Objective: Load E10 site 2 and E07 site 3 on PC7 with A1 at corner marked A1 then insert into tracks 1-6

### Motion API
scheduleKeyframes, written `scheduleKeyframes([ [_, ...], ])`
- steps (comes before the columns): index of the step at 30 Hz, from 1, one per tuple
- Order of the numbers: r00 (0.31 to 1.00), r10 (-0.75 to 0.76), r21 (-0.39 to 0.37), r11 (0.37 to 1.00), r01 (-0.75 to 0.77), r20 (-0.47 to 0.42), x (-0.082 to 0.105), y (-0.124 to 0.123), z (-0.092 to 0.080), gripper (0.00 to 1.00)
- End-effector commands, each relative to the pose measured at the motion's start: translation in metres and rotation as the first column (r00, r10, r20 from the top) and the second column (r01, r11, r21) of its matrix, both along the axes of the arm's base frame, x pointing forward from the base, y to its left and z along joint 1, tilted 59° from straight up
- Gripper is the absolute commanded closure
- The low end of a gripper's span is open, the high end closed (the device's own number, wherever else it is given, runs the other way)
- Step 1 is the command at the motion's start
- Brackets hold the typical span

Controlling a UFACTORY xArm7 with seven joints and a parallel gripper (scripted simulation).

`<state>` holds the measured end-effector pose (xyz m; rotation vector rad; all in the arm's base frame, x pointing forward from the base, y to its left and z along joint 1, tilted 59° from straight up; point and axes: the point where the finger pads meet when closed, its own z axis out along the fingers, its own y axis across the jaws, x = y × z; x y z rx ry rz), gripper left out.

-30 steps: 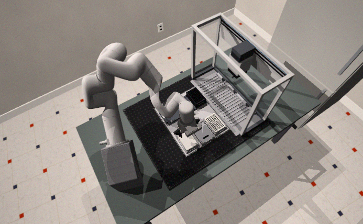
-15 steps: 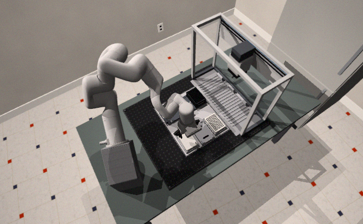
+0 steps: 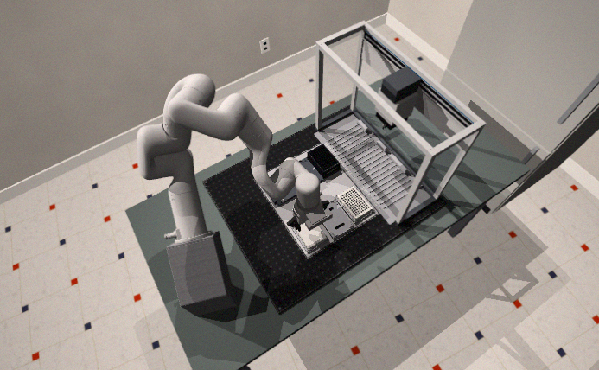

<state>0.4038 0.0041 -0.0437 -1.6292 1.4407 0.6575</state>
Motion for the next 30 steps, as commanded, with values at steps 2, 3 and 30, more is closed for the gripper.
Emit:
scheduleKeyframes([
  [2, 1.0, -0.004, -0.003, 1.0, 0.004, 0.001, 0.002, 0.005, -0.005, 0.0],
  [3, 1.0, -0.004, -0.003, 1.0, 0.004, 0.001, 0.003, 0.007, -0.006, 0.0],
  [30, 1.0, -0.004, -0.003, 1.0, 0.004, 0.001, 0.009, 0.042, -0.027, 0.0],
])
